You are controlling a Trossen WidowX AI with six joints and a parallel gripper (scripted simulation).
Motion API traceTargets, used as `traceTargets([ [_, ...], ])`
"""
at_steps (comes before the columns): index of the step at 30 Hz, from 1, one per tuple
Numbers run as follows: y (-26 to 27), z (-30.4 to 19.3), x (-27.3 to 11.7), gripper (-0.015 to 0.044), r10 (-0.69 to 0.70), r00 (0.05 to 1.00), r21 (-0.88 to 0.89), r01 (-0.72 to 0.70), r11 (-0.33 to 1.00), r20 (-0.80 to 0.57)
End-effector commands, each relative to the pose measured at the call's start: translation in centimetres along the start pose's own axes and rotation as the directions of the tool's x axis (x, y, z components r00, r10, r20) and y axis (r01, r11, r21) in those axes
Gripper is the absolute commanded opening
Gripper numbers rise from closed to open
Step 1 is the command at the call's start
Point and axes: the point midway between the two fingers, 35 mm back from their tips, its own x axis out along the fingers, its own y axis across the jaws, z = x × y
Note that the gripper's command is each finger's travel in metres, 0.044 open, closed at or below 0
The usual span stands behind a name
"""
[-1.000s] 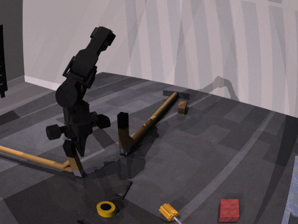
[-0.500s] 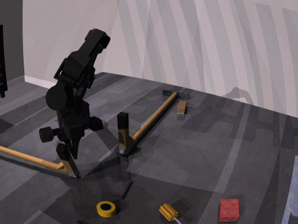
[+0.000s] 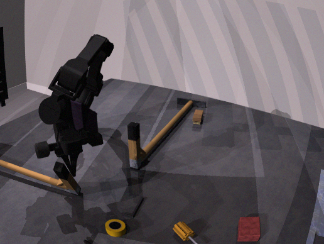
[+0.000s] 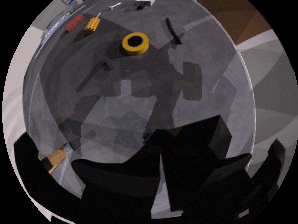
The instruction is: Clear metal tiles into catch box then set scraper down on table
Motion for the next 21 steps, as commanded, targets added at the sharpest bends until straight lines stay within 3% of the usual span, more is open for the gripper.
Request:
traceTargets([
  [1,-1.4,-0.8,0.6,0.0000,-0.001,1.000,0.016,0.001,1.000,-0.017],
  [13,-2.9,-0.9,0.8,0.0000,0.000,1.000,0.016,0.000,1.000,-0.017],
  [21,-2.1,0.5,-1.6,0.0000,0.001,1.000,-0.001,-0.001,1.000,0.003],
])
